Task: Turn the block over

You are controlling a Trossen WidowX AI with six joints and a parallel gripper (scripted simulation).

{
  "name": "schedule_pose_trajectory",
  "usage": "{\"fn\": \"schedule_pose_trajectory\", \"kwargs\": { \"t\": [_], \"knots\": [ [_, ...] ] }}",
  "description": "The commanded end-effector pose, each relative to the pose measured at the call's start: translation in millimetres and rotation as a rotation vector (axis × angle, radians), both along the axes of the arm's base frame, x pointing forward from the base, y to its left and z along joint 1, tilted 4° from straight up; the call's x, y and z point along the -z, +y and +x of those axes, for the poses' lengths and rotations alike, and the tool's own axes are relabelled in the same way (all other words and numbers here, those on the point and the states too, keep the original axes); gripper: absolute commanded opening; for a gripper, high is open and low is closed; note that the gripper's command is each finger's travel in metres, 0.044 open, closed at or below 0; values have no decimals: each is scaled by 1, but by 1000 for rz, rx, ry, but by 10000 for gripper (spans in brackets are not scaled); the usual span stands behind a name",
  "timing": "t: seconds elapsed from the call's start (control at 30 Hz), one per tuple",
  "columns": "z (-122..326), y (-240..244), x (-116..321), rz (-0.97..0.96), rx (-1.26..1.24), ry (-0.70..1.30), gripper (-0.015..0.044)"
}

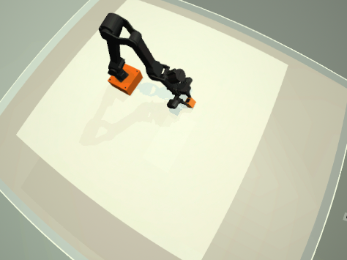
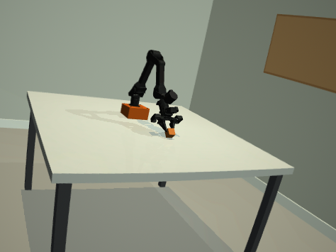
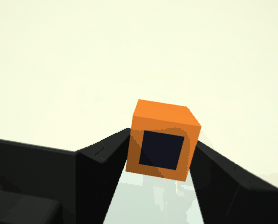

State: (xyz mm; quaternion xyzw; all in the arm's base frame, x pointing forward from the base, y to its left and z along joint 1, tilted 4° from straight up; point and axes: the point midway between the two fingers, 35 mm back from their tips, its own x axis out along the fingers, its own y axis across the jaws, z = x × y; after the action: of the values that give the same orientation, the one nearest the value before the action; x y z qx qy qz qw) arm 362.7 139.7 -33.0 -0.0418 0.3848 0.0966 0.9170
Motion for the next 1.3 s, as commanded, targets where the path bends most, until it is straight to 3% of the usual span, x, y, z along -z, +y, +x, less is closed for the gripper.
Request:
{"fn": "schedule_pose_trajectory", "kwargs": {
  "t": [0.0,0.43,1.03,1.27],
  "knots": [
    [-6,-3,10,-3,-2,-39,0],
    [-18,-8,7,39,3,-214,0],
    [-19,-9,5,48,3,-253,0],
    [-19,-9,5,48,3,-253,184]
  ]
}}
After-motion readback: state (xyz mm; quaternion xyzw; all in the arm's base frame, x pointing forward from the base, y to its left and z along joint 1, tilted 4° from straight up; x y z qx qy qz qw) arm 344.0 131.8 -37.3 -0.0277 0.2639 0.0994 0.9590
